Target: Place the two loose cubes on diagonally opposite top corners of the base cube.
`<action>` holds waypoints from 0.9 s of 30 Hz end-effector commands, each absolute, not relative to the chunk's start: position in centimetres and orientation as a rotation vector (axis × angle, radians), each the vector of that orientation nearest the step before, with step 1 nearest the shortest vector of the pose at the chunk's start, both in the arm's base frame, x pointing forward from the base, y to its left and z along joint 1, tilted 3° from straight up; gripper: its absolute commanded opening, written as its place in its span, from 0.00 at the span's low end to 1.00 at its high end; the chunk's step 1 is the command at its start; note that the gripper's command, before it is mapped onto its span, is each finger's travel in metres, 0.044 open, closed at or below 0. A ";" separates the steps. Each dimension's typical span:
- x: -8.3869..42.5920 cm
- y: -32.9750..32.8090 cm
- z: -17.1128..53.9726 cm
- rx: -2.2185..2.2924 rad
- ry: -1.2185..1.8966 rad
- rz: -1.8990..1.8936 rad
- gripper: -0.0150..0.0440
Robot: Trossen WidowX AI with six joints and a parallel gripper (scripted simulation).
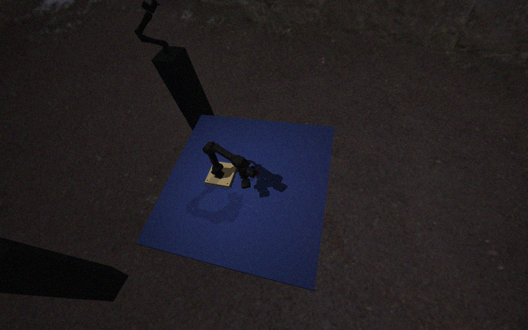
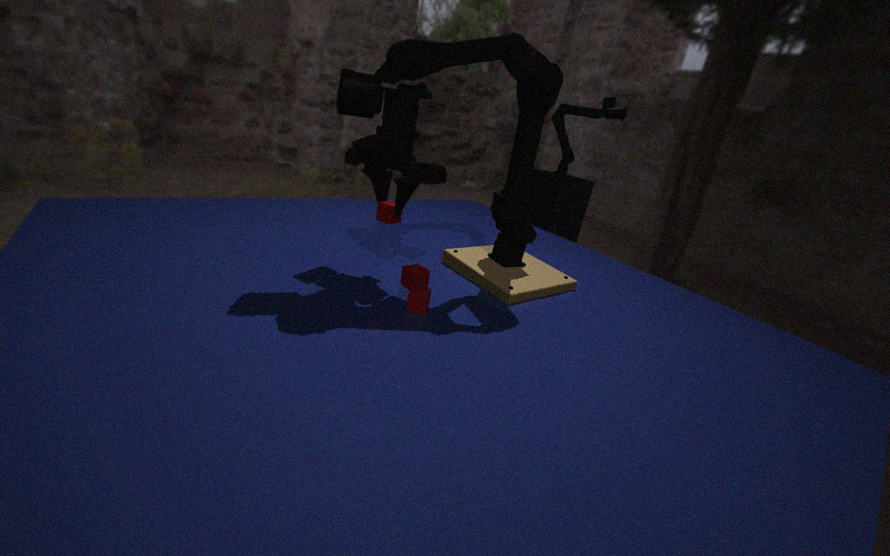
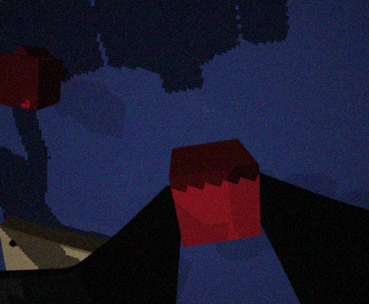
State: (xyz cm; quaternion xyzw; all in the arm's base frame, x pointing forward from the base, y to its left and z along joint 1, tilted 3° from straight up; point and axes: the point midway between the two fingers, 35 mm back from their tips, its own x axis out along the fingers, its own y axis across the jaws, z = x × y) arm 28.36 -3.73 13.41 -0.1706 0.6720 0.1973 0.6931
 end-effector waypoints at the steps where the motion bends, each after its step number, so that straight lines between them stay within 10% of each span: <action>1: 28.7 -2.6 13.5 -0.295 1.513 0.361 0.43; 27: 29.2 4.0 13.4 0.248 1.546 -0.156 0.43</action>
